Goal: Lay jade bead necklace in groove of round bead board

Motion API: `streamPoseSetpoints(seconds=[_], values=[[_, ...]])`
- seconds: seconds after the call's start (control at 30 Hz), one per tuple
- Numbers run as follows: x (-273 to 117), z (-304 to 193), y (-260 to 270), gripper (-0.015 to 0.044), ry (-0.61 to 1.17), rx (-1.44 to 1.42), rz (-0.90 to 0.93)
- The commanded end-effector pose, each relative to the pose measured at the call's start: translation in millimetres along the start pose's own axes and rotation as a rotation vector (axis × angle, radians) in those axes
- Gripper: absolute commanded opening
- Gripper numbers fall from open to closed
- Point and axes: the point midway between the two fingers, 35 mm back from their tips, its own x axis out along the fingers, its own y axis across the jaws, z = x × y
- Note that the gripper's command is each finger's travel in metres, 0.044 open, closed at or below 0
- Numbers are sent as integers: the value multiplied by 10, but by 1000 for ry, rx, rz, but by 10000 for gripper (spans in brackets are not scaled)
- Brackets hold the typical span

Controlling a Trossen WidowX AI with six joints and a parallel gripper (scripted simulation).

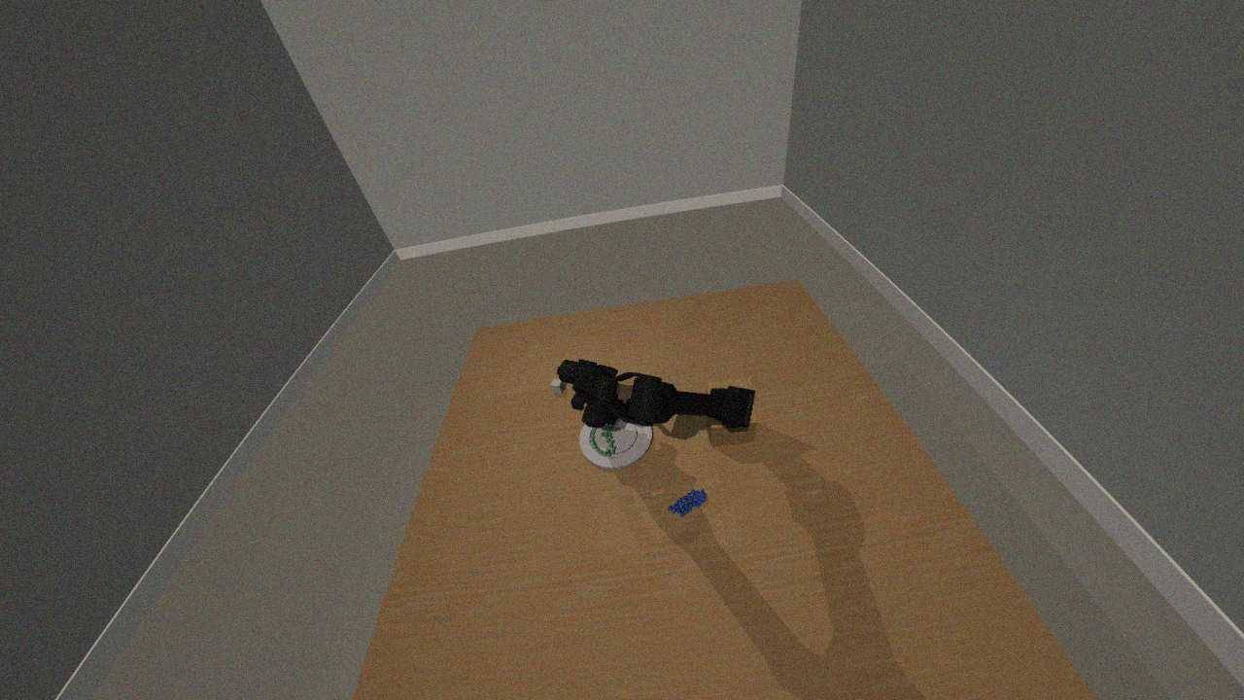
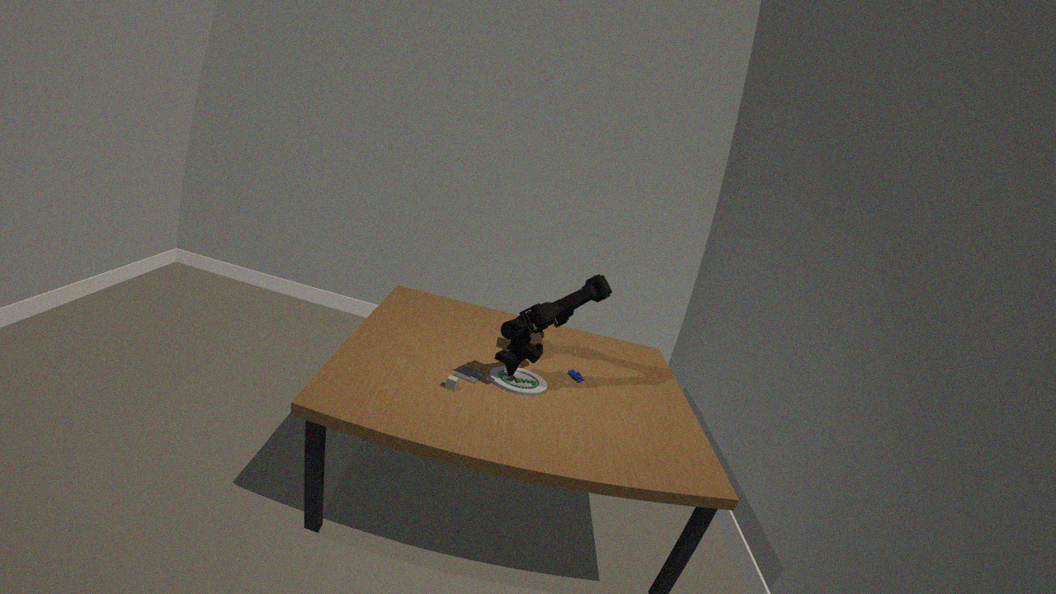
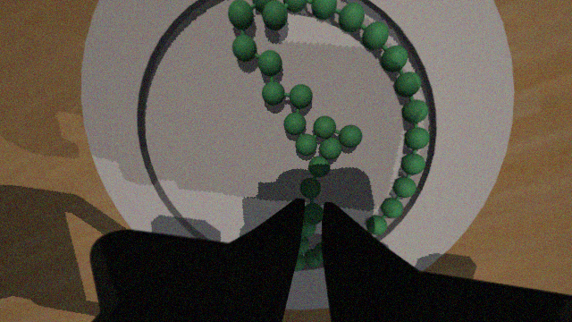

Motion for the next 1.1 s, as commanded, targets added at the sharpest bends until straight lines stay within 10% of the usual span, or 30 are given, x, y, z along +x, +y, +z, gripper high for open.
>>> streamPoseSetpoints(seconds=[0.0,0.33,0.9,1.07], values=[[-1,-20,-70,0,1,-3,0],[35,-20,-74,0,1,-3,0],[1,-6,-75,440,0,-4,-2],[-1,-6,-74,440,1,-3,0]])
